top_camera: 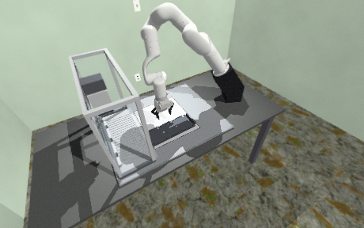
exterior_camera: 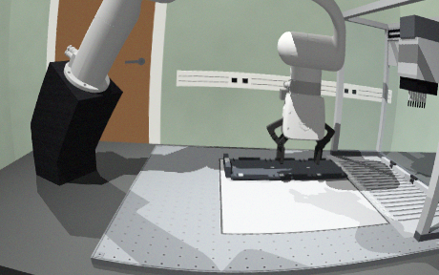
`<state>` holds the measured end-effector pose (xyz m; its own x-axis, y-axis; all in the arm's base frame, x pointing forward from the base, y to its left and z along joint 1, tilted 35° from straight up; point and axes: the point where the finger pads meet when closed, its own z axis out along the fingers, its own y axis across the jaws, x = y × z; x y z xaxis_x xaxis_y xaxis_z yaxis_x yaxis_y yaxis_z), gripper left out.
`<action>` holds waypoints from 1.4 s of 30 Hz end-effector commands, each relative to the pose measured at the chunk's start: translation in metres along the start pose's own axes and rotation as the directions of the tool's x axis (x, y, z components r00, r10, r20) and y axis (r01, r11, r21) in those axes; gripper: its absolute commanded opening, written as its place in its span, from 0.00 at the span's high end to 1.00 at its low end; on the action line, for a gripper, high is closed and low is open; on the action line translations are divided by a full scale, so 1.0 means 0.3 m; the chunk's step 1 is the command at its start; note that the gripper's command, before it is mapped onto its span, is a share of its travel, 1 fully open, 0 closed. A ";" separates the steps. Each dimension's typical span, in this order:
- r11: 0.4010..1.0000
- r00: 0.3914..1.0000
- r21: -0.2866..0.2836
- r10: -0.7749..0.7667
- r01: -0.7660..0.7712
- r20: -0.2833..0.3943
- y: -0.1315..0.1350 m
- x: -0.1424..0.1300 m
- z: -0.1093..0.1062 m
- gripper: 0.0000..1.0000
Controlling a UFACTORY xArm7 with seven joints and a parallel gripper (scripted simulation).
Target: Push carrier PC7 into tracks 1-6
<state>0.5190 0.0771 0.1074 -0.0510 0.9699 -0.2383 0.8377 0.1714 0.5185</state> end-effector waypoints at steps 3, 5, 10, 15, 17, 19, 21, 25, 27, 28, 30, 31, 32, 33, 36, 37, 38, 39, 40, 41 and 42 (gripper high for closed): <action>1.000 1.000 -0.005 0.000 0.000 0.000 0.004 0.002 0.037 0.00; 1.000 1.000 -0.005 0.000 0.000 0.000 0.004 0.002 0.048 0.00; 1.000 1.000 -0.005 0.000 0.000 0.000 0.004 0.002 0.076 0.00; 1.000 1.000 -0.005 0.000 0.000 0.000 0.005 0.002 0.092 0.00; 1.000 1.000 -0.005 0.000 0.000 0.000 0.005 0.002 0.098 0.00; 1.000 1.000 -0.005 0.000 0.000 0.000 0.005 0.002 0.097 0.00; 1.000 1.000 -0.005 0.000 0.000 0.000 0.005 0.002 0.097 0.00; 1.000 1.000 -0.005 0.000 0.000 0.000 0.005 0.002 0.097 0.00; 1.000 1.000 -0.005 0.000 0.000 0.000 0.005 0.002 0.100 0.00; 1.000 1.000 -0.005 0.000 0.000 0.000 0.005 0.002 0.100 0.00; 1.000 1.000 -0.005 0.000 0.000 0.000 0.005 0.002 0.102 0.00; 1.000 1.000 -0.005 0.000 0.000 0.000 0.005 0.002 0.104 0.00; 1.000 1.000 -0.005 0.000 0.000 0.000 0.005 0.002 0.106 0.00; 1.000 1.000 -0.005 0.000 0.000 0.000 0.005 0.002 0.109 0.00; 1.000 1.000 -0.005 0.000 0.000 0.000 0.005 0.002 0.115 0.00; 1.000 1.000 -0.005 0.000 0.000 0.000 0.005 0.002 0.117 0.00; 1.000 1.000 -0.005 0.000 0.000 0.000 0.005 0.002 0.120 0.00; 1.000 1.000 -0.005 0.000 0.000 0.000 0.005 0.002 0.122 0.00; 1.000 1.000 -0.005 0.000 0.000 0.000 0.005 0.002 0.124 0.00; 1.000 1.000 -0.005 0.000 0.000 0.000 0.005 0.002 0.126 0.00; 1.000 1.000 -0.005 0.000 0.000 0.000 0.005 0.002 0.129 0.00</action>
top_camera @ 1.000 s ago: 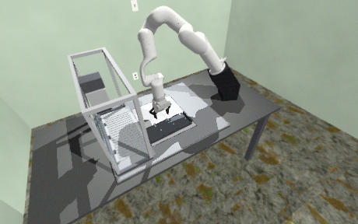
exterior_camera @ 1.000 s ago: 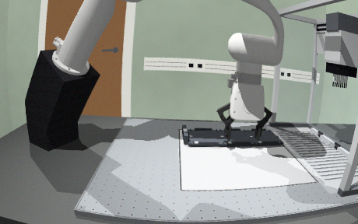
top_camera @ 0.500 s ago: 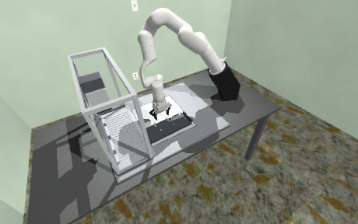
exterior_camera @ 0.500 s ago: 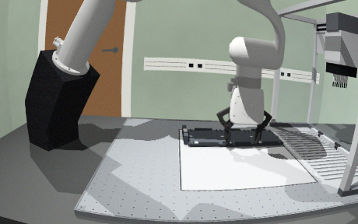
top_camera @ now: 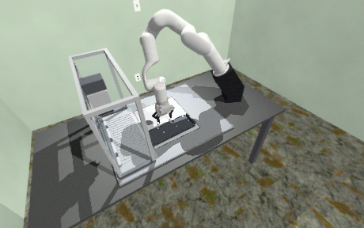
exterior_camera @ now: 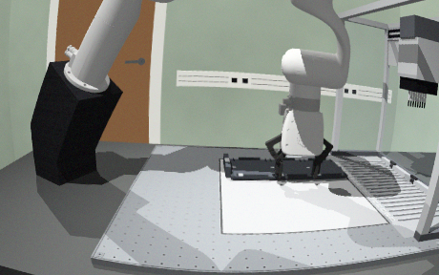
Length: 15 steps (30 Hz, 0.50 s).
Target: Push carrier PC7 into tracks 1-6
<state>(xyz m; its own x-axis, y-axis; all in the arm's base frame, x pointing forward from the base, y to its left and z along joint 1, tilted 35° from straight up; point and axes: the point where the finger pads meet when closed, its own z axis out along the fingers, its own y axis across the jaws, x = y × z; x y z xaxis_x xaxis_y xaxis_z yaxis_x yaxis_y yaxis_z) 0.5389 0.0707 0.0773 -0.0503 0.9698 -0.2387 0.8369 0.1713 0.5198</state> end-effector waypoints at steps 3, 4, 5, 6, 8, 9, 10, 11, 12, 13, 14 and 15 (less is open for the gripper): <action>1.000 1.000 -0.003 -0.001 0.001 -0.001 0.004 0.002 0.011 0.00; 1.000 1.000 -0.003 -0.001 0.001 -0.001 0.004 0.002 0.011 0.00; 1.000 1.000 -0.003 -0.001 0.001 -0.001 0.004 0.002 0.013 0.00; 1.000 1.000 -0.003 -0.001 0.001 -0.001 0.004 0.002 0.015 0.00; 1.000 1.000 -0.003 -0.001 0.001 -0.001 0.004 0.002 0.020 0.00; 1.000 1.000 -0.003 -0.001 0.001 -0.001 0.004 0.002 0.022 0.00; 1.000 1.000 -0.003 -0.001 0.001 -0.001 0.004 0.002 0.024 0.00; 1.000 1.000 -0.003 -0.001 0.001 -0.001 0.004 0.002 0.026 0.00; 1.000 1.000 -0.003 -0.001 0.001 -0.001 0.004 0.002 0.029 0.00; 1.000 1.000 -0.003 -0.001 0.001 -0.001 0.004 0.002 0.031 0.00; 1.000 1.000 -0.003 -0.001 0.001 -0.001 0.004 0.002 0.033 0.00; 1.000 1.000 -0.003 -0.001 0.001 -0.001 0.004 0.002 0.035 0.00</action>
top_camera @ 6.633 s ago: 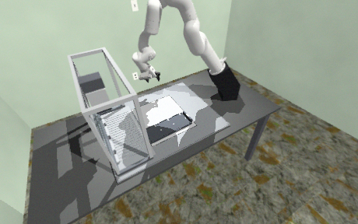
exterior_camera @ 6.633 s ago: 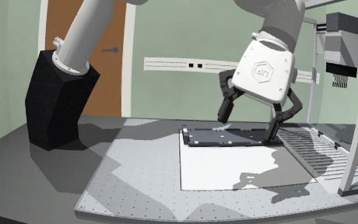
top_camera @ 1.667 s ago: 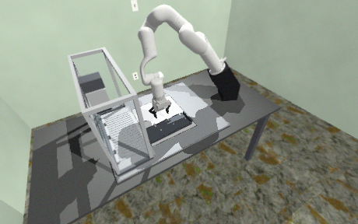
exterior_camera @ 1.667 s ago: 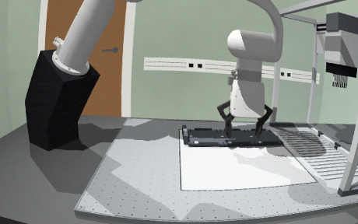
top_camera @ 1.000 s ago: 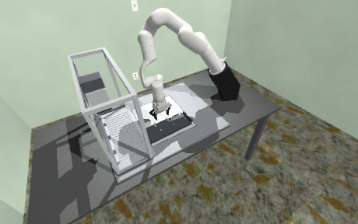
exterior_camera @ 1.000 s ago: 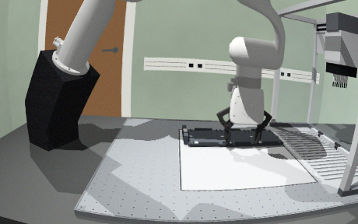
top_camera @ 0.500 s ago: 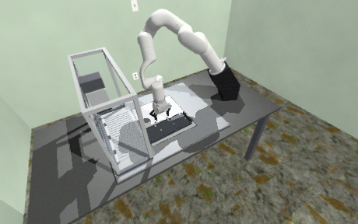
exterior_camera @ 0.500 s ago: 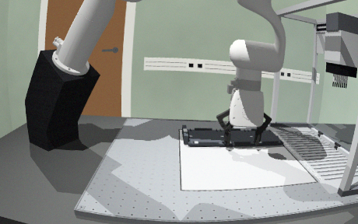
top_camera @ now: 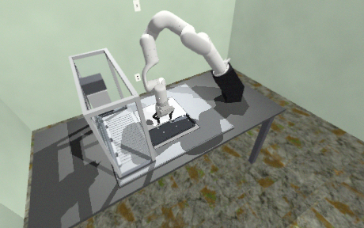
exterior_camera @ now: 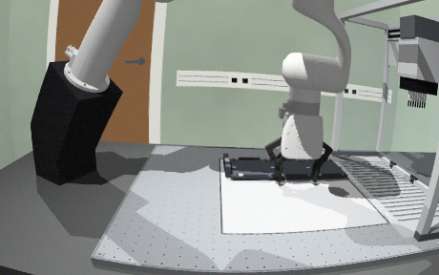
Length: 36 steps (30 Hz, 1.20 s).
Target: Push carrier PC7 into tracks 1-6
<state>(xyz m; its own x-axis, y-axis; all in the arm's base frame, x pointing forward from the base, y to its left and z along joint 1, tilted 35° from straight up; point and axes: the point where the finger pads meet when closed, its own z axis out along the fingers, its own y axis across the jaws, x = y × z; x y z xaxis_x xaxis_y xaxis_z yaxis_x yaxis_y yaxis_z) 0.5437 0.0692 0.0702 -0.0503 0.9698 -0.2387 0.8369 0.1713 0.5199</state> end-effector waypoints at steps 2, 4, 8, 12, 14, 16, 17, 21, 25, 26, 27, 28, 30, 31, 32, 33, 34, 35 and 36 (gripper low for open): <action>1.000 1.000 -0.003 -0.001 0.001 -0.001 0.004 0.002 0.011 0.00; 1.000 1.000 -0.003 -0.001 0.001 -0.001 0.004 0.002 0.013 0.00; 1.000 1.000 -0.003 -0.001 0.001 -0.001 0.004 0.002 0.013 0.00; 1.000 1.000 -0.003 -0.001 0.001 -0.001 0.004 0.002 0.013 0.00; 1.000 1.000 -0.003 -0.001 0.001 -0.001 0.004 0.002 0.013 0.00; 1.000 1.000 -0.003 -0.001 0.001 -0.001 0.004 0.004 0.013 0.00; 1.000 1.000 -0.003 -0.001 0.001 -0.001 0.004 0.006 0.013 0.00; 1.000 1.000 -0.003 -0.001 0.001 -0.001 0.004 0.012 0.013 0.00; 1.000 1.000 -0.003 -0.001 0.001 -0.001 0.004 0.015 0.013 0.00; 1.000 1.000 -0.003 -0.001 0.001 -0.001 0.004 0.017 0.013 0.00; 1.000 1.000 -0.003 -0.001 0.001 -0.001 0.004 0.019 0.013 0.00; 1.000 1.000 -0.003 -0.001 0.001 -0.001 0.004 0.020 0.013 0.00; 1.000 1.000 -0.003 -0.001 0.001 -0.001 0.004 0.024 0.013 0.00; 1.000 1.000 -0.003 -0.001 0.001 -0.001 0.004 0.025 0.013 0.00; 1.000 1.000 -0.003 -0.001 0.001 -0.001 0.004 0.027 0.013 0.00; 1.000 1.000 -0.003 -0.001 0.001 -0.001 0.004 0.029 0.013 0.00; 1.000 1.000 -0.003 -0.001 0.001 -0.001 0.004 0.031 0.013 0.00; 1.000 1.000 -0.003 -0.001 0.001 -0.001 0.004 0.032 0.013 0.00; 1.000 1.000 -0.003 -0.001 0.001 -0.001 0.004 0.034 0.013 0.00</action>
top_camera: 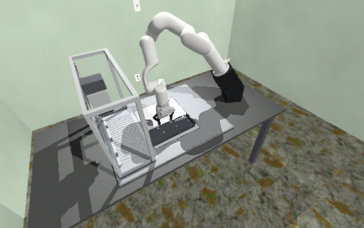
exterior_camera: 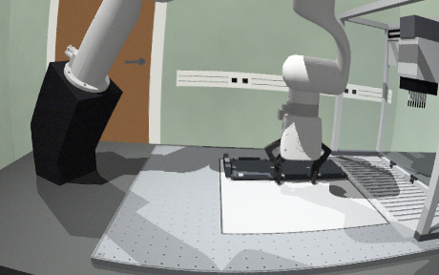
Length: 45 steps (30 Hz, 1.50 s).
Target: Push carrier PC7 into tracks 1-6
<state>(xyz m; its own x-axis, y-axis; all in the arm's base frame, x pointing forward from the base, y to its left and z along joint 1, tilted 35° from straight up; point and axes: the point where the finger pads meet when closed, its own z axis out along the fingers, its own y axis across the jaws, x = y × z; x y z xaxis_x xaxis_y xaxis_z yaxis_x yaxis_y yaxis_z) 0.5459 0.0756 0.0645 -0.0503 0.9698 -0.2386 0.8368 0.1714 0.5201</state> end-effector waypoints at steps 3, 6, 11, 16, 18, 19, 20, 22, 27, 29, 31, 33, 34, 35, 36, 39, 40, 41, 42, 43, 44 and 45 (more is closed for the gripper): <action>1.000 1.000 -0.003 -0.001 0.001 -0.001 0.004 0.012 -0.003 0.00; 1.000 1.000 -0.003 -0.001 0.001 -0.001 0.004 0.016 -0.003 0.00; 1.000 1.000 -0.003 -0.001 0.001 -0.001 0.004 0.024 -0.003 0.00; 1.000 1.000 -0.003 -0.001 0.001 -0.001 0.004 0.033 -0.003 0.00; 1.000 1.000 -0.003 -0.001 0.001 -0.001 0.004 0.036 -0.003 0.00; 1.000 1.000 -0.003 -0.001 0.001 -0.001 0.004 0.038 -0.003 0.00; 1.000 1.000 -0.003 -0.001 0.001 -0.001 0.004 0.038 -0.003 0.00; 1.000 1.000 -0.003 -0.001 0.001 -0.001 0.004 0.039 -0.003 0.00; 1.000 1.000 -0.003 -0.001 0.001 -0.001 0.004 0.048 -0.003 0.00; 1.000 1.000 -0.003 -0.001 0.001 -0.001 0.004 0.051 -0.003 0.00; 1.000 1.000 -0.003 -0.001 0.001 -0.001 0.004 0.054 -0.003 0.00; 1.000 1.000 -0.003 -0.001 0.001 -0.001 0.004 0.058 -0.003 0.00; 1.000 1.000 -0.003 -0.001 0.001 -0.001 0.004 0.059 -0.003 0.00; 1.000 1.000 -0.003 -0.001 0.001 -0.001 0.004 0.061 -0.003 0.00; 1.000 1.000 -0.003 -0.001 0.001 -0.001 0.004 0.063 -0.003 0.00; 1.000 1.000 -0.003 -0.001 0.001 -0.001 0.004 0.064 -0.003 0.00; 1.000 1.000 -0.003 -0.001 0.001 -0.001 0.004 0.066 -0.003 0.00; 1.000 1.000 -0.003 -0.001 0.001 -0.001 0.004 0.068 -0.003 0.00; 1.000 1.000 -0.003 -0.001 0.001 -0.001 0.004 0.069 -0.003 0.00; 1.000 1.000 -0.003 -0.001 0.001 -0.001 0.004 0.071 -0.003 0.00; 1.000 1.000 -0.003 -0.001 0.001 -0.001 0.004 0.073 -0.003 0.00; 1.000 1.000 -0.003 -0.001 0.001 -0.001 0.004 0.074 -0.003 0.00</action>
<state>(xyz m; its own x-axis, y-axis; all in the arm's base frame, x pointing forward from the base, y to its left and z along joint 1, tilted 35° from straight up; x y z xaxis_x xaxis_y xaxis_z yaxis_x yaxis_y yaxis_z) 0.5451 0.0941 0.0600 -0.0494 0.9697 -0.2391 0.8367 0.1709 0.5203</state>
